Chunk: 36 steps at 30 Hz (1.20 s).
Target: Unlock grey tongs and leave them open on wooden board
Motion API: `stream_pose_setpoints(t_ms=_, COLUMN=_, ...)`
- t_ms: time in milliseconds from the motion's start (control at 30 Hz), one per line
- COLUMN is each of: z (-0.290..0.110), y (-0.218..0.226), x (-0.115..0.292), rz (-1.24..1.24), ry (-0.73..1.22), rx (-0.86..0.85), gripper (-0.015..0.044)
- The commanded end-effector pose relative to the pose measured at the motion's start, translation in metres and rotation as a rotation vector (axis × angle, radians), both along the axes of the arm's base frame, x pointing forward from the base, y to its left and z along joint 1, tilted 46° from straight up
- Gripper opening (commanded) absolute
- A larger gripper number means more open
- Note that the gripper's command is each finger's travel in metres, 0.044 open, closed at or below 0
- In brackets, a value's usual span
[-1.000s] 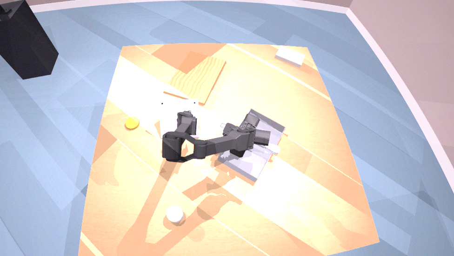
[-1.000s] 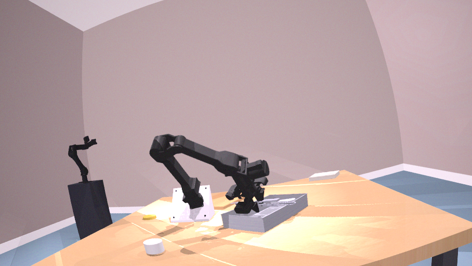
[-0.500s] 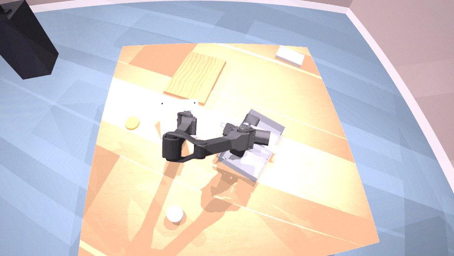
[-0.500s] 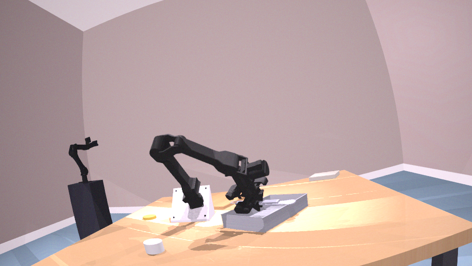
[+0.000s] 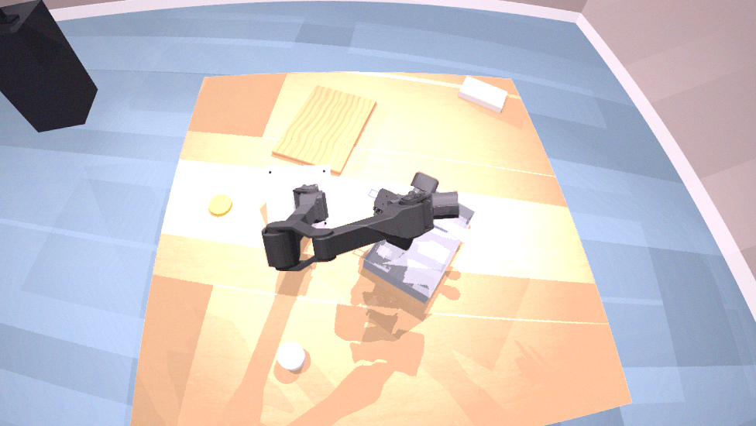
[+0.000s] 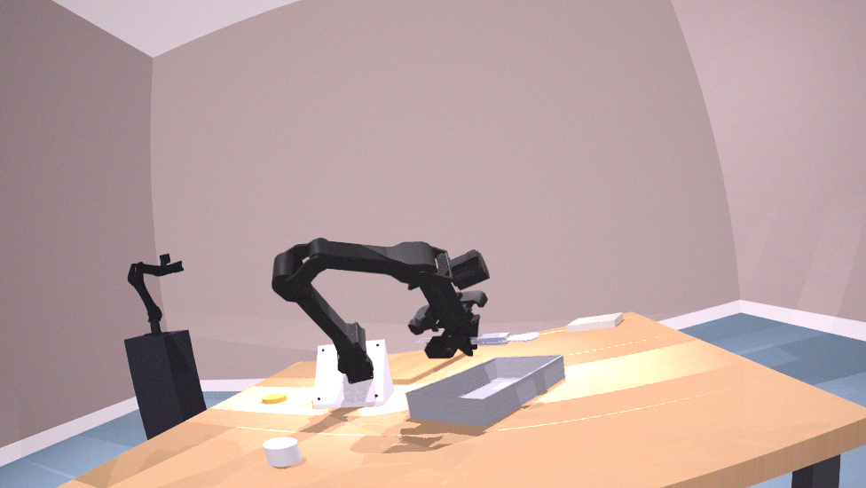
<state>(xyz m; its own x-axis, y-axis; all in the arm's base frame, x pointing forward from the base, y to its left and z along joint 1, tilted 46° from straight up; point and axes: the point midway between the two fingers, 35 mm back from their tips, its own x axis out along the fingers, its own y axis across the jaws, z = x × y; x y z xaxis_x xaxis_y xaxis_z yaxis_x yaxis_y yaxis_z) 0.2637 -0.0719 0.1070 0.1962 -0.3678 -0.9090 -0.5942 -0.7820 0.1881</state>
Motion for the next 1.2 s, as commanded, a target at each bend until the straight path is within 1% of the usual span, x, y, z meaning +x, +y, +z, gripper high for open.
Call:
stream_pose_setpoints(t_ms=0, z=0.005, y=0.0031, x=0.0, rz=-0.003, ry=-0.005, rx=-0.003, gripper=-0.015)
stream_pose_setpoints(t_ms=167, z=0.0048, y=0.0031, x=-0.0001, rz=-0.005, ry=-0.002, rx=-0.005, gripper=-0.015)
stream_pose_setpoints(t_ms=333, z=0.0015, y=0.003, x=-0.0021, rz=-0.043, ry=0.045, rx=-0.039, gripper=-0.015)
stream_pose_setpoints(t_ms=800, z=-0.0044, y=0.0033, x=-0.0059, rz=-0.165, ry=0.204, rx=-0.247, gripper=-0.015)
stream_pose_setpoints(t_ms=1067, z=-0.0028, y=0.005, x=-0.0026, rz=-0.197, ry=0.255, rx=-0.394, gripper=-0.015)
stream_pose_setpoints(t_ms=1167, z=-0.0025, y=0.0052, x=-0.0022, rz=-0.198, ry=0.258, rx=-0.407, gripper=-0.015)
